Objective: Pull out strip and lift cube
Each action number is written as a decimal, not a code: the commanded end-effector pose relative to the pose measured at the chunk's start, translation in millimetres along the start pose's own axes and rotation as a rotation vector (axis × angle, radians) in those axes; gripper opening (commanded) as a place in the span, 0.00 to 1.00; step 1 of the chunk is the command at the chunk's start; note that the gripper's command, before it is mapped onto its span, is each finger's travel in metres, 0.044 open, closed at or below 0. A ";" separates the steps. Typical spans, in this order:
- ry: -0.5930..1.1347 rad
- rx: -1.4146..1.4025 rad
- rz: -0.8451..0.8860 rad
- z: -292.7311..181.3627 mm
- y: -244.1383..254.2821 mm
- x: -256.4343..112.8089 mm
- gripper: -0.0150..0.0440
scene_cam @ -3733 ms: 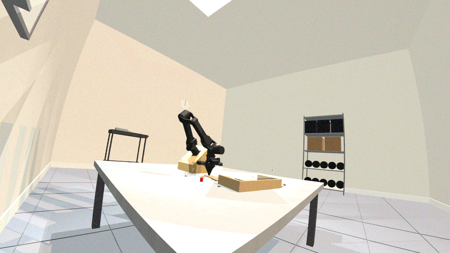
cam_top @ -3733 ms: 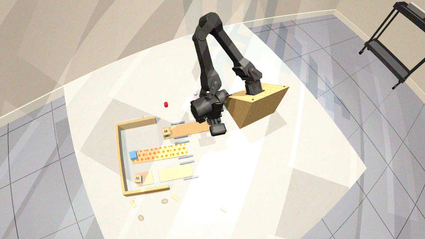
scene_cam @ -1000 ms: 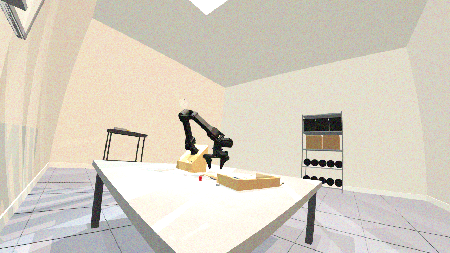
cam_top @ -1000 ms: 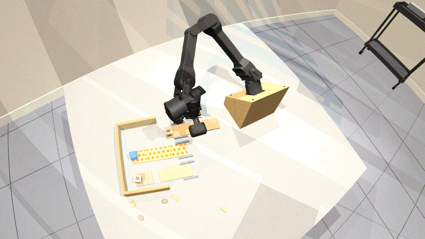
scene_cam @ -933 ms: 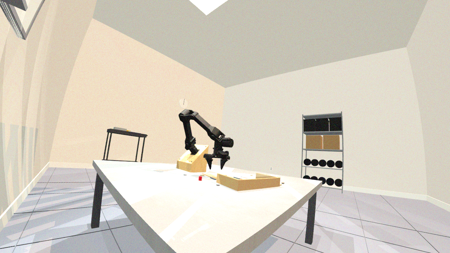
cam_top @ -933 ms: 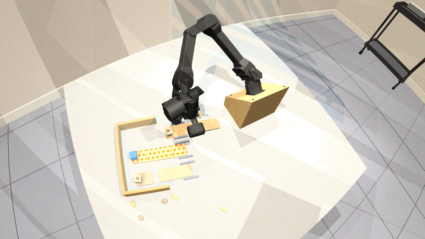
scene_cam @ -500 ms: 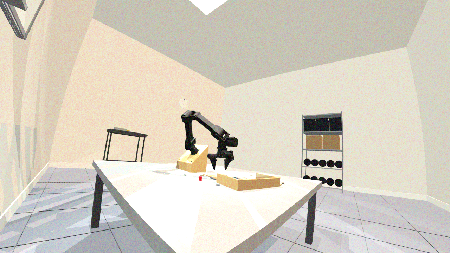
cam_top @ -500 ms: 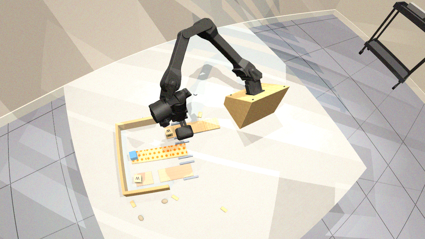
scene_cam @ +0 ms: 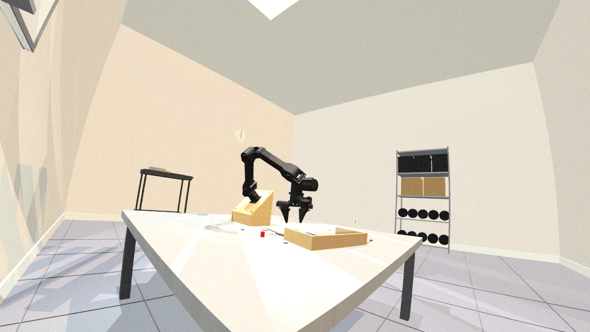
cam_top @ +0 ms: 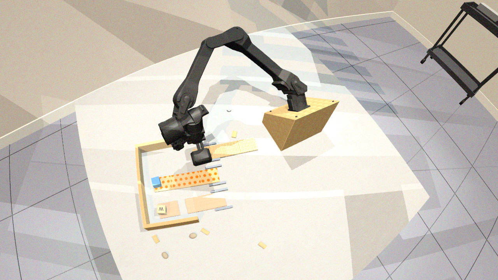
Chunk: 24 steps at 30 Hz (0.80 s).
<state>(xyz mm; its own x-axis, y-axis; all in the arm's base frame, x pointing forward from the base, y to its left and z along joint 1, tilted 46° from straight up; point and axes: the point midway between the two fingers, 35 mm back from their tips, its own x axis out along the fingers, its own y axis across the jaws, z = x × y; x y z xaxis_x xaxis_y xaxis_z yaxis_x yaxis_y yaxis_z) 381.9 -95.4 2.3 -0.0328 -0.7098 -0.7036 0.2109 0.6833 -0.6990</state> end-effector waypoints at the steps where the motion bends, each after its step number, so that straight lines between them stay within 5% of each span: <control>1: -0.001 -0.005 -0.003 3.8 -1.1 2.2 0.82; 5: -0.001 -0.005 -0.003 4.2 -1.0 8.8 0.68; 24: -0.001 -0.005 -0.004 4.2 -1.6 40.0 0.68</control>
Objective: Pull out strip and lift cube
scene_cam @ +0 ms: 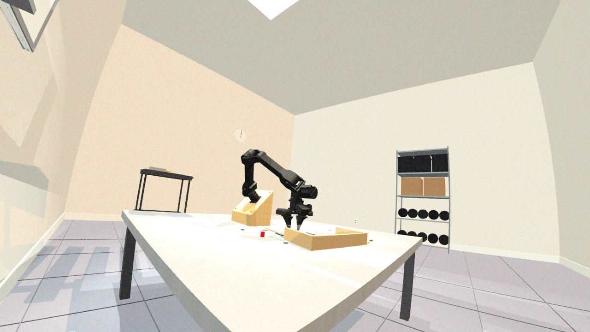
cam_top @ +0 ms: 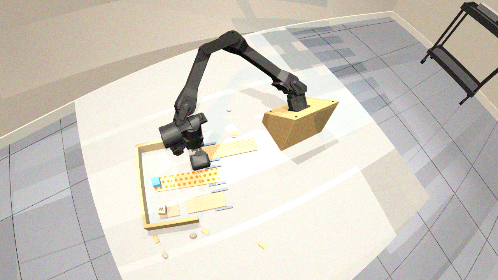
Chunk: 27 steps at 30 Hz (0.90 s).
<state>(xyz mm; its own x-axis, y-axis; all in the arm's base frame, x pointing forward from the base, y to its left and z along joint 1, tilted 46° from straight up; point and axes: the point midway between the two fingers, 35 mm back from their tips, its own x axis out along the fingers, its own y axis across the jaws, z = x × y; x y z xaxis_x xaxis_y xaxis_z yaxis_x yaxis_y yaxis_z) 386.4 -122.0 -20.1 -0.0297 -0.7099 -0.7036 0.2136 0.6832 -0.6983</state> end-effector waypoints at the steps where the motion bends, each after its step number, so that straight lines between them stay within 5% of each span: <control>1: 0.002 -0.008 -0.005 -2.1 -0.2 7.1 0.68; 11: 0.002 -0.008 -0.006 -2.9 -0.9 19.1 0.68; 15: 0.002 0.000 -0.002 -1.2 -1.1 16.7 0.50; 22: 0.002 0.000 -0.002 -1.2 -1.1 16.7 0.42; 27: 0.002 -0.001 -0.002 -6.6 -0.8 12.0 0.25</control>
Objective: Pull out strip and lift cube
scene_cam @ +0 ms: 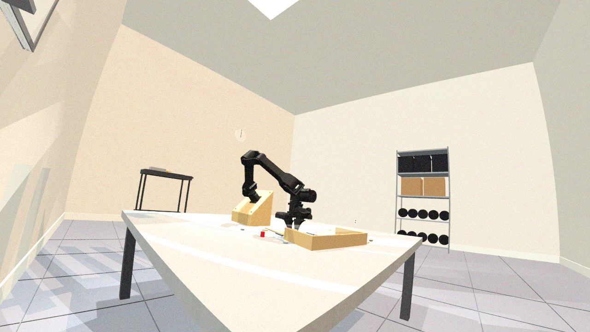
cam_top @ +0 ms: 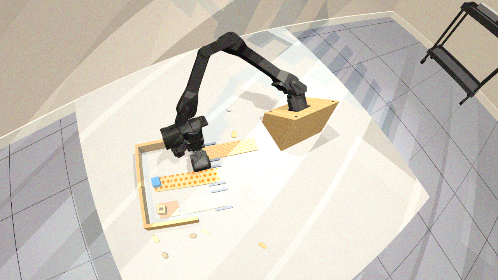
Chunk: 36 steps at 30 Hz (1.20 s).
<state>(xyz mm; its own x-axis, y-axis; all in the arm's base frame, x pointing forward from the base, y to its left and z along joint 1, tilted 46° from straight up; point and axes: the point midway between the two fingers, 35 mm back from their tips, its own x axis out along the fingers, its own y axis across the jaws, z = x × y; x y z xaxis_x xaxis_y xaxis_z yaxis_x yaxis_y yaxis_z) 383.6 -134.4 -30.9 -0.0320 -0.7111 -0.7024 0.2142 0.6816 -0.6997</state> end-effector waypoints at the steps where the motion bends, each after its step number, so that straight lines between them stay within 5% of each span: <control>1: 0.000 -0.002 0.000 -8.4 0.8 -7.7 0.25; 29: 0.004 -0.012 -0.002 -91.1 -0.9 -42.9 0.25; 36: 0.004 -0.012 -0.001 -90.9 -0.5 -77.1 0.25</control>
